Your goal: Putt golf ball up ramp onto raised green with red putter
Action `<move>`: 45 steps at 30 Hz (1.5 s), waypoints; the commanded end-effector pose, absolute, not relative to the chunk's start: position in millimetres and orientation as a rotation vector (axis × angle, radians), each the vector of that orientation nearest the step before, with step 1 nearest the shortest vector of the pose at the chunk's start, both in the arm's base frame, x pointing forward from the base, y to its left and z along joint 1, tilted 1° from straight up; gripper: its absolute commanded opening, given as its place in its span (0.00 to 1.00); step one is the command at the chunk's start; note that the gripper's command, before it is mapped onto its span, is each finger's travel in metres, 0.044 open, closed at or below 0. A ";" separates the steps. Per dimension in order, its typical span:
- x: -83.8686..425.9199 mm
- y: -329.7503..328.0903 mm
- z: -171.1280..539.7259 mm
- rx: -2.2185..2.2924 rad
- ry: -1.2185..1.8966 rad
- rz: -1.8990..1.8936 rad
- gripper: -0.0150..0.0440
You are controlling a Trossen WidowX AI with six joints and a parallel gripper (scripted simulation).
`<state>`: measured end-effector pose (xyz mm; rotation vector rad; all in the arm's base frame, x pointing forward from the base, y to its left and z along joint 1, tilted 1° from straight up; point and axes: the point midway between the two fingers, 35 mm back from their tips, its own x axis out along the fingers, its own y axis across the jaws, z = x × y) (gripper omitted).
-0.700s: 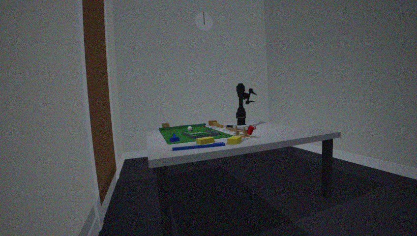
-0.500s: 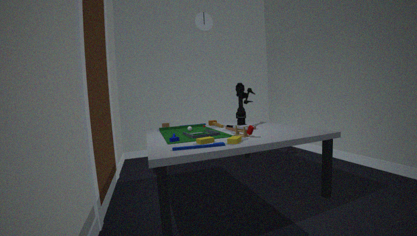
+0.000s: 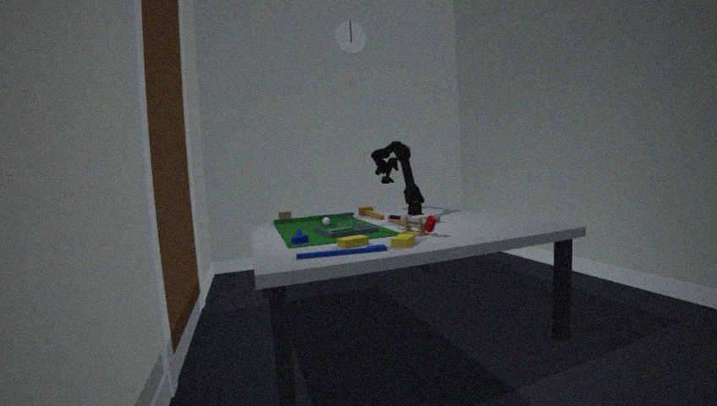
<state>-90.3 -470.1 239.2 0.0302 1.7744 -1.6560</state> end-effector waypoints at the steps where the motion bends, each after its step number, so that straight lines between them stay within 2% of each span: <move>1: -21.5 -469.7 225.1 -0.069 1.738 -1.460 1.00; 12: 169.8 -414.5 191.1 -0.354 1.615 -0.885 1.00; 19: 270.0 -336.1 169.9 -0.522 1.525 -0.505 1.00; 25: 333.1 -246.2 152.8 -0.658 1.438 -0.171 1.00; 30: 364.4 -161.9 140.6 -0.764 1.358 0.107 1.00; 35: 374.2 -73.5 131.1 -0.870 1.267 0.382 1.00; 40: 362.7 13.7 121.9 -0.963 1.174 0.658 1.00; 45: 328.4 98.6 110.7 -1.029 1.092 0.941 1.00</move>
